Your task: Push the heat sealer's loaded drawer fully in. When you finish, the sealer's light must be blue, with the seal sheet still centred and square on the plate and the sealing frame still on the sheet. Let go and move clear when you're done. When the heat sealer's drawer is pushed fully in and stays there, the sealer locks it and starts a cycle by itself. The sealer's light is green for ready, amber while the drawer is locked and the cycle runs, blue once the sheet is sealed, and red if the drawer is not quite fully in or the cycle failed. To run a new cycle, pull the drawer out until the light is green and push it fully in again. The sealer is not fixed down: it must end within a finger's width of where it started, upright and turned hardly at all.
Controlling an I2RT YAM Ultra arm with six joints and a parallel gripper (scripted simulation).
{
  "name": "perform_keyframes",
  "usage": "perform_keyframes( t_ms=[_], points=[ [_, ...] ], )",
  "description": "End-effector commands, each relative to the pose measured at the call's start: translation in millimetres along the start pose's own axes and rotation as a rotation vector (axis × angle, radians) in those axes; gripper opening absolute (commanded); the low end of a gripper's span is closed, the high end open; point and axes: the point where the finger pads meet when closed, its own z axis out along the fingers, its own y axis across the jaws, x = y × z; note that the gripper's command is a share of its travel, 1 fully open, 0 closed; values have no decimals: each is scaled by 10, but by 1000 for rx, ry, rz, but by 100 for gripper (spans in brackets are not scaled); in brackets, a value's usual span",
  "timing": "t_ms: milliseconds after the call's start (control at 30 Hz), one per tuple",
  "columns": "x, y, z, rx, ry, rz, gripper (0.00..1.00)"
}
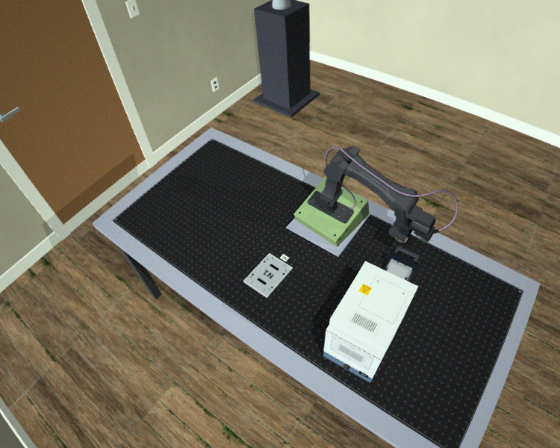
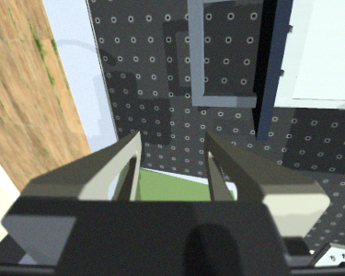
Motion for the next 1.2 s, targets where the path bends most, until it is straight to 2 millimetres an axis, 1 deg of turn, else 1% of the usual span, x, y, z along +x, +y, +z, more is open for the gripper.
perform_keyframes(
  t_ms=[0, 33, 100, 267, 367, 400, 467, 500, 567, 667, 700, 1167],
  points=[
    [-103, 0, 0, 71, 5, -16, 45],
    [-141, 0, 14, 102, 8, -29, 45],
    [-141, 0, 14, 102, 8, -29, 45],
    [-326, -2, 89, 254, 22, -96, 45],
    [-437, -5, 134, 274, 25, -110, 45],
    [-439, -5, 134, 274, 25, -110, 45],
    [-438, -81, 127, 274, 25, -90, 45],
    [-448, -77, 4, 272, -9, -86, 45],
    [-449, -34, 4, 272, -10, -97, 45],
    [-449, -31, 9, 272, -9, -98, 45],
    [-442, -32, 98, 274, 15, -101, 45],
    [-449, -22, 101, 268, 12, -101, 45]
  ],
)
